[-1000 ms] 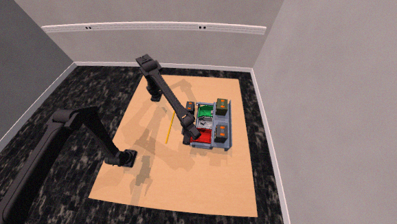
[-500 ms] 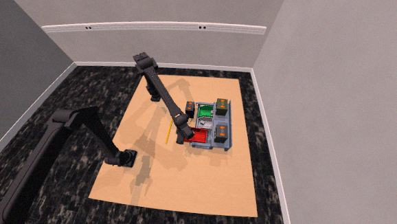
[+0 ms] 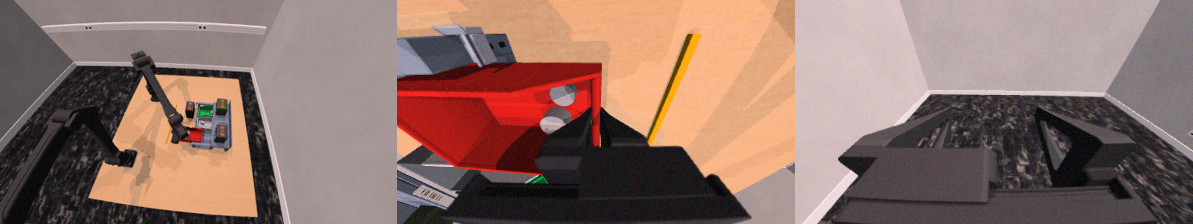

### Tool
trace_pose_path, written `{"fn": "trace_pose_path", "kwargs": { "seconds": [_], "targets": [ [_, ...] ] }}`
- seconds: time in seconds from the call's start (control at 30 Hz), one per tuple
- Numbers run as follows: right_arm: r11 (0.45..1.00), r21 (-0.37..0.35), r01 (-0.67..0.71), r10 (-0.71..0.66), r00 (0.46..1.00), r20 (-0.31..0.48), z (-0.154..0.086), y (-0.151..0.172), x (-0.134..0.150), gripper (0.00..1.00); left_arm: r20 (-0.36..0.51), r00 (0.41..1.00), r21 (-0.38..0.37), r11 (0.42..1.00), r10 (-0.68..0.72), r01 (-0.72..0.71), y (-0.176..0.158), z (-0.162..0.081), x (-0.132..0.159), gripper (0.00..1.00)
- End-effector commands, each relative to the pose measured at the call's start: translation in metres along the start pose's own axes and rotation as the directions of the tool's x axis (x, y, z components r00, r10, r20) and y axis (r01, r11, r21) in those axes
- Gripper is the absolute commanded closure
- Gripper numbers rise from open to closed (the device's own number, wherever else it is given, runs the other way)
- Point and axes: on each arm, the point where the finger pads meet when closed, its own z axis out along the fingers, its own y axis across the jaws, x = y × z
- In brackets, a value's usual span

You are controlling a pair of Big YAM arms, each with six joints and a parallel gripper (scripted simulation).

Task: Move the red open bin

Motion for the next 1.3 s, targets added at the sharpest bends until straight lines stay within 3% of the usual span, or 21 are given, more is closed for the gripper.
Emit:
{"fn": "trace_pose_path", "kwargs": {
  "seconds": [0.0, 1.27],
  "targets": [
    [1.000, 0.007, -0.016, 0.016, 1.000, 0.016, -0.0079, -0.0057, -0.0127, 0.00, 0.029, 1.000, -0.019, 1.000, -0.005, 0.005, -0.0089, -0.0172, -0.0054, 1.00],
    [1.000, 0.007, -0.016, 0.016, 1.000, 0.016, -0.0079, -0.0057, -0.0127, 0.00, 0.036, 0.999, -0.017, 1.000, -0.003, 0.004, -0.0183, -0.0202, -0.0064, 1.00]
  ]
}}
